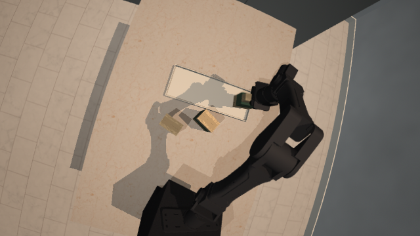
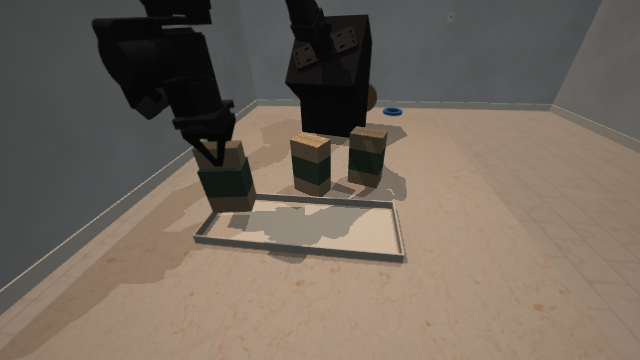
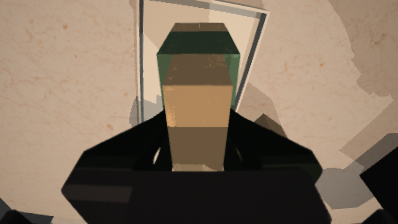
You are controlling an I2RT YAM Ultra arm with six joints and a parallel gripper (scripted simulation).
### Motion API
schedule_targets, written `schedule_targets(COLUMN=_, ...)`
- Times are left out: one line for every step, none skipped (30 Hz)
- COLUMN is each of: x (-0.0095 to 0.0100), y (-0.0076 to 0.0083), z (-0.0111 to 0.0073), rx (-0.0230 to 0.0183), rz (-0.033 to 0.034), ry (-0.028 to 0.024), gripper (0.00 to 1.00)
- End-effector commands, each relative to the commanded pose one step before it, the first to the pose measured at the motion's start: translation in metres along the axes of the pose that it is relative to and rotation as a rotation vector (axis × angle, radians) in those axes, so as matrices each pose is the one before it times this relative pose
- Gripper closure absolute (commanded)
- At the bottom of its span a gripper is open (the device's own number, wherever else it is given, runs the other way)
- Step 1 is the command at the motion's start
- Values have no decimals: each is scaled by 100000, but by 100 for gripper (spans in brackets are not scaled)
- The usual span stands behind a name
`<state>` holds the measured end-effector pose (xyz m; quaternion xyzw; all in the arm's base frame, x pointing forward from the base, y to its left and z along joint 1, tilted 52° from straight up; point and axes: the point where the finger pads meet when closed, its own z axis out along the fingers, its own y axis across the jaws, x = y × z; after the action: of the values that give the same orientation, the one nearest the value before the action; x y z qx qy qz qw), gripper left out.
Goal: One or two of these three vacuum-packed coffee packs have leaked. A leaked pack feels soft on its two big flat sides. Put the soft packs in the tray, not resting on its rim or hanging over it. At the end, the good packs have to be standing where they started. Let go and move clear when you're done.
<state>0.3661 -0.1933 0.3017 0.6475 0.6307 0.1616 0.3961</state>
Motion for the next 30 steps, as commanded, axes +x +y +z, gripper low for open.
schedule_targets(x=-733, y=2082, z=-1130, rx=-5880, rz=-640, ry=-3598, gripper=74)
schedule_targets(x=90, y=-12, z=284, rx=125, rz=-85, ry=235, gripper=74)
schedule_targets(x=53, y=-150, z=501, rx=651, rz=53, ry=322, gripper=74)
schedule_targets(x=-1, y=-131, z=435, rx=505, rz=107, ry=154, gripper=74)
schedule_targets(x=-83, y=-44, z=233, rx=70, rz=143, ry=-165, gripper=74)
schedule_targets(x=-51, y=-31, z=243, rx=45, rz=99, ry=-105, gripper=74)
schedule_targets(x=0, y=0, z=0, rx=0, rz=0, ry=0, gripper=74)
schedule_targets(x=0, y=0, z=0, rx=0, rz=0, ry=0, gripper=74)
schedule_targets(x=-247, y=731, z=-1215, rx=-3270, rz=-357, ry=-1603, gripper=74)
schedule_targets(x=90, y=34, z=252, rx=-73, rz=-68, ry=171, gripper=74)
schedule_targets(x=338, y=-618, z=1047, rx=2127, rz=73, ry=1222, gripper=74)
schedule_targets(x=327, y=-769, z=1204, rx=2615, rz=180, ry=1317, gripper=74)
schedule_targets(x=126, y=-282, z=374, rx=685, rz=60, ry=331, gripper=74)
schedule_targets(x=75, y=-283, z=348, rx=670, rz=125, ry=230, gripper=74)
schedule_targets(x=-28, y=-281, z=305, rx=637, rz=247, ry=29, gripper=74)
schedule_targets(x=1, y=-225, z=269, rx=516, rz=167, ry=68, gripper=74)
schedule_targets(x=-23, y=78, z=15, rx=-326, rz=-30, ry=-153, gripper=74)
schedule_targets(x=-170, y=652, z=-1032, rx=-2711, rz=-284, ry=-1204, gripper=74)
schedule_targets(x=-83, y=306, z=-127, rx=-849, rz=-131, ry=-326, gripper=74)
schedule_targets(x=-500, y=1224, z=-572, rx=-2982, rz=-286, ry=-1363, gripper=74)
schedule_targets(x=23, y=-28, z=324, rx=364, rz=-56, ry=228, gripper=74)
schedule_targets(x=82, y=-174, z=348, rx=675, rz=3, ry=362, gripper=74)
schedule_targets(x=62, y=-131, z=235, rx=482, rz=21, ry=256, gripper=74)
schedule_targets(x=0, y=0, z=0, rx=0, rz=0, ry=0, gripper=74)
schedule_targets(x=0, y=0, z=0, rx=0, rz=0, ry=0, gripper=74)
schedule_targets(x=116, y=-242, z=124, rx=953, rz=55, ry=471, gripper=74)
schedule_targets(x=49, y=-102, z=50, rx=401, rz=27, ry=198, gripper=74)
schedule_targets(x=28, y=-59, z=8, rx=237, rz=18, ry=115, gripper=74)
schedule_targets(x=-25, y=74, z=-136, rx=-299, rz=-22, ry=-144, gripper=74)
schedule_targets(x=-29, y=87, z=-165, rx=-351, rz=-26, ry=-169, gripper=74)
